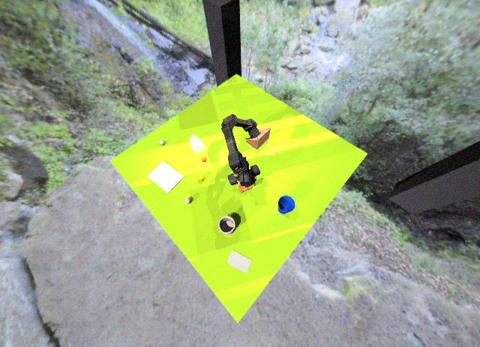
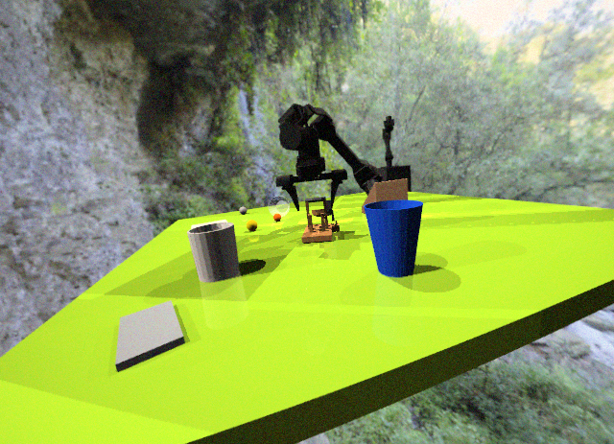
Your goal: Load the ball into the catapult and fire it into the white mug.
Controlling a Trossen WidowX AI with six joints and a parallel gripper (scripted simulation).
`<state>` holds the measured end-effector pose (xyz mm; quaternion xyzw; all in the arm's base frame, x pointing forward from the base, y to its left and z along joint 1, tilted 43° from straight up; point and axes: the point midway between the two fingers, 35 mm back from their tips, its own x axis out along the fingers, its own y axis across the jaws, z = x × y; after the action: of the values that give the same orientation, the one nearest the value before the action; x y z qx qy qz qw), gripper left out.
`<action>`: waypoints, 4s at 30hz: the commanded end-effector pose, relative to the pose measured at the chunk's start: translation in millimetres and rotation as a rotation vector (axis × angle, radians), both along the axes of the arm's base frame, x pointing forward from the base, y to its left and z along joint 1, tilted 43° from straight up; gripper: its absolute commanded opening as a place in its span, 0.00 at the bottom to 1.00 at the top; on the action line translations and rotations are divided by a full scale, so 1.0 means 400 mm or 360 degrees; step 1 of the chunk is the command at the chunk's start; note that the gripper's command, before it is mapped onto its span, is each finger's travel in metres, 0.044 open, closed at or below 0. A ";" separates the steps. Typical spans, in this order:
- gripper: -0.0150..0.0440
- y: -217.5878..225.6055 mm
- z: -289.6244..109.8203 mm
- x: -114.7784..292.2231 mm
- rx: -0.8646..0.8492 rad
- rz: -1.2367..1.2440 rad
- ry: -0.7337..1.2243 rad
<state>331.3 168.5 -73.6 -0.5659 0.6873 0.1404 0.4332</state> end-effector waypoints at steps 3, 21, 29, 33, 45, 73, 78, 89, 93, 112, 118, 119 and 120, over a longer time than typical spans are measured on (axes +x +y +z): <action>1.00 -0.024 -0.021 0.001 -0.0011 0.0002 0.0009; 1.00 -0.073 -0.075 0.002 -0.0013 0.0001 0.0008; 1.00 -0.092 -0.094 0.000 -0.0015 0.0001 0.0007; 0.96 -0.083 -0.090 0.001 -0.0006 -0.0002 0.0002; 0.45 -0.083 -0.090 0.001 -0.0006 -0.0002 0.0002; 0.25 -0.008 0.004 0.007 0.0002 -0.0543 -0.0469; 0.25 -0.017 0.009 0.020 0.0003 -0.0745 -0.0646; 0.25 -0.031 0.021 0.036 0.0004 -0.0845 -0.0734; 0.25 -0.035 0.017 0.037 0.0004 -0.0845 -0.0735; 0.25 -0.088 -0.040 0.042 0.0003 -0.0844 -0.0736; 0.25 -0.106 -0.057 0.042 0.0002 -0.0844 -0.0737; 0.25 -0.109 -0.060 0.042 0.0001 -0.0844 -0.0737; 0.25 -0.112 -0.063 0.042 0.0001 -0.0844 -0.0737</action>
<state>348.0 127.3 -95.4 -0.3811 0.6950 -0.1103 0.5997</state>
